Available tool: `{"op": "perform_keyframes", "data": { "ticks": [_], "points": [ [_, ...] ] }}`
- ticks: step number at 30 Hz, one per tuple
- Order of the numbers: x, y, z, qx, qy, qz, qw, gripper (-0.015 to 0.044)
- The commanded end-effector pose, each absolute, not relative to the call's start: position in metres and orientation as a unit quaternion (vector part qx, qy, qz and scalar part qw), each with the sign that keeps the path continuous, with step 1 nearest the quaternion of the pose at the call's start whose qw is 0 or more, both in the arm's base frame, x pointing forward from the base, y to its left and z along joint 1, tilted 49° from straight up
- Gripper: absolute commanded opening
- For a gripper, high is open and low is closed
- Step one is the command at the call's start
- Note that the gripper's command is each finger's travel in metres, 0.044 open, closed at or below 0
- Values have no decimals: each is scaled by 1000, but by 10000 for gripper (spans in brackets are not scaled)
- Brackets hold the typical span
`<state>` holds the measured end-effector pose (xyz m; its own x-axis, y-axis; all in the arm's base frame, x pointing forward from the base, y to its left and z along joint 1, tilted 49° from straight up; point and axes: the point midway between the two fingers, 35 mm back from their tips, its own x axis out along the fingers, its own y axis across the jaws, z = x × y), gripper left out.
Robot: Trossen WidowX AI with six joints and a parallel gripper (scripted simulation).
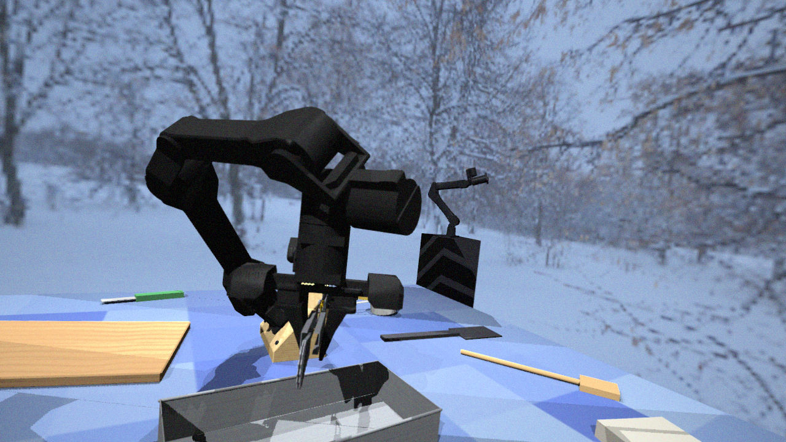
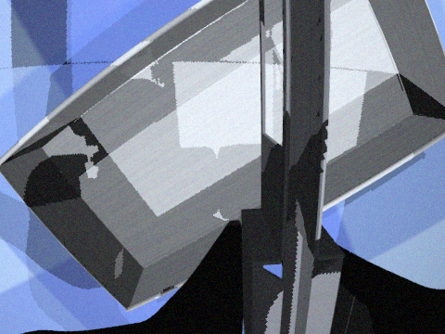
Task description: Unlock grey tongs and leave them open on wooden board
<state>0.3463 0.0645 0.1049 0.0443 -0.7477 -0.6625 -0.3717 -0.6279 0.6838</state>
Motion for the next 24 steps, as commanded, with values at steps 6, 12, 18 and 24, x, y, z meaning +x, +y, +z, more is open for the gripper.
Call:
{"op": "perform_keyframes", "data": {
  "ticks": [6, 12, 18, 24],
  "points": [
    [344, 55, 121, 726, -487, -483, 38, -150],
    [342, 49, 129, 727, -538, -423, -48, -150],
    [340, 42, 138, 718, -582, -358, -135, -150],
    [338, 35, 146, 698, -618, -288, -219, -150]
  ]
}}
